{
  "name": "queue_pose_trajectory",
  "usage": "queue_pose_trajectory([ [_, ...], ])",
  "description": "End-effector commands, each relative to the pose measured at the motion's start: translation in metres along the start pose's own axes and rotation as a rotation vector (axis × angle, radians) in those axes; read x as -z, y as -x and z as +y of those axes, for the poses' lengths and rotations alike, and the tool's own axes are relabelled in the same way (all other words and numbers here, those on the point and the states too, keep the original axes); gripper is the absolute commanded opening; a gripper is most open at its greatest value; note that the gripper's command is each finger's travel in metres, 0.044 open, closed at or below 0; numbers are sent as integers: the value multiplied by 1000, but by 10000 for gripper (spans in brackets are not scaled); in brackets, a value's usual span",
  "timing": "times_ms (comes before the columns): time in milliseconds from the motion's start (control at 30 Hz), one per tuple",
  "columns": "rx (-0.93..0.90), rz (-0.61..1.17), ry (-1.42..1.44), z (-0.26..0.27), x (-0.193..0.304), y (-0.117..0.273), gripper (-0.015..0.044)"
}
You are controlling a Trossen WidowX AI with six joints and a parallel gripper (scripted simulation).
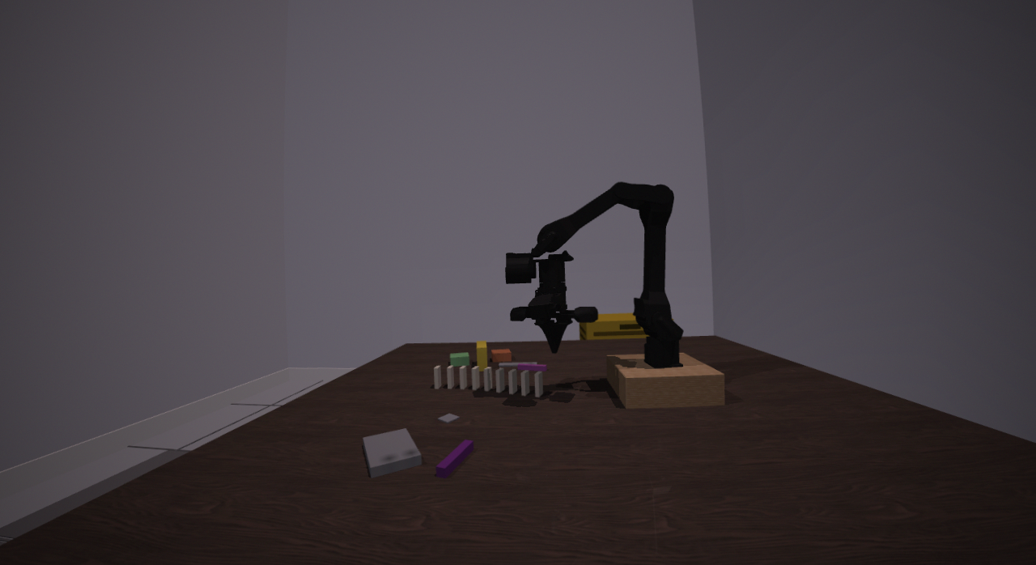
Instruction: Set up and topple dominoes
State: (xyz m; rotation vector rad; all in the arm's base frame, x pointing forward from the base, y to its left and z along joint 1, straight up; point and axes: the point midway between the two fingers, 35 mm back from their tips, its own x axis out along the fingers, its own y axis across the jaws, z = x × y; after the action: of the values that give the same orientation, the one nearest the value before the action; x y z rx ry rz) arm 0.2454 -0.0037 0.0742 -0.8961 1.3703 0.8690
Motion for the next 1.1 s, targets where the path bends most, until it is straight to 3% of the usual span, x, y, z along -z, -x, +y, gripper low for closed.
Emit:
queue_pose_trajectory([
  [0,0,-1,4,0,0,0,0],
  [133,0,-1,4,0,0,-3,0],
  [333,0,-1,4,0,-1,-78,0],
  [1067,2,-1,4,-26,-2,-79,0],
])
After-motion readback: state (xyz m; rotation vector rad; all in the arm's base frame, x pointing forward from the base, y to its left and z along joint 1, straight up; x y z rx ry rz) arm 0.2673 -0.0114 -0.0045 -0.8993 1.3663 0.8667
